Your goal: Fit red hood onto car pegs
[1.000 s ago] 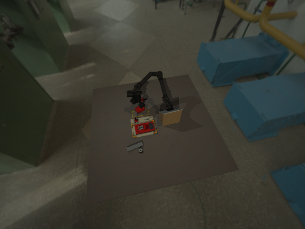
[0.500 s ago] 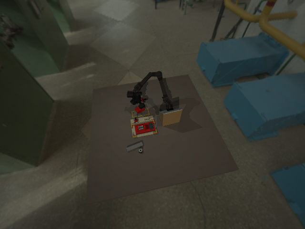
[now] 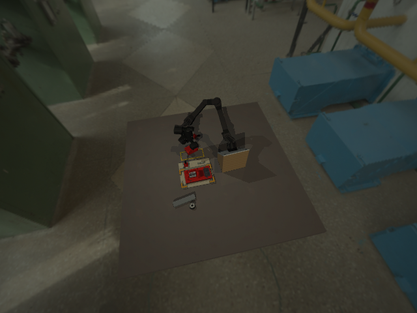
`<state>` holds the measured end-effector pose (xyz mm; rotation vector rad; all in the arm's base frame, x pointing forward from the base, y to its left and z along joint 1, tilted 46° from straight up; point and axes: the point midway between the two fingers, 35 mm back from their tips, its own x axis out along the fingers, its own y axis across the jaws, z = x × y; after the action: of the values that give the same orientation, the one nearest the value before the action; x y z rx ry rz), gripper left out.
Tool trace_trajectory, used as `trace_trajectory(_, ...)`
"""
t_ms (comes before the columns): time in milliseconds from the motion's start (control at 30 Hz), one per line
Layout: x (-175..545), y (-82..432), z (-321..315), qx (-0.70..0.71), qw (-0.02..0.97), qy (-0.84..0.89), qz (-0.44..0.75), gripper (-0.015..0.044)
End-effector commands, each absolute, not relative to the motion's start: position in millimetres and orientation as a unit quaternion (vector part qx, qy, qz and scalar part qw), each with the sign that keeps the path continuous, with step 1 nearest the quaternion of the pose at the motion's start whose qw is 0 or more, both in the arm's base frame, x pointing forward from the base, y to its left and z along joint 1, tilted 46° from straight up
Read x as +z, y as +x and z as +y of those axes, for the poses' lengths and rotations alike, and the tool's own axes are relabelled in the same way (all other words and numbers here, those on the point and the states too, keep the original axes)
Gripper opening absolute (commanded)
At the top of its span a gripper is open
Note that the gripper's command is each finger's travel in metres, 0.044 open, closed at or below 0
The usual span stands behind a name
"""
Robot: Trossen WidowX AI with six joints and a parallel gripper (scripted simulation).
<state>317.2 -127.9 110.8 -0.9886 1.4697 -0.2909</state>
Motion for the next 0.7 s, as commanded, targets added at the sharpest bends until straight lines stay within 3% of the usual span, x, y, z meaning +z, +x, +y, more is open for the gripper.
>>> trace_trajectory(0, 105.2, 316.4, -129.6, -0.122, 0.622, -0.431, 0.642, 0.0440)
trace_trajectory(667, 95.3, 317.7, -140.8, -0.122, 0.622, -0.432, 0.642, 0.0440)
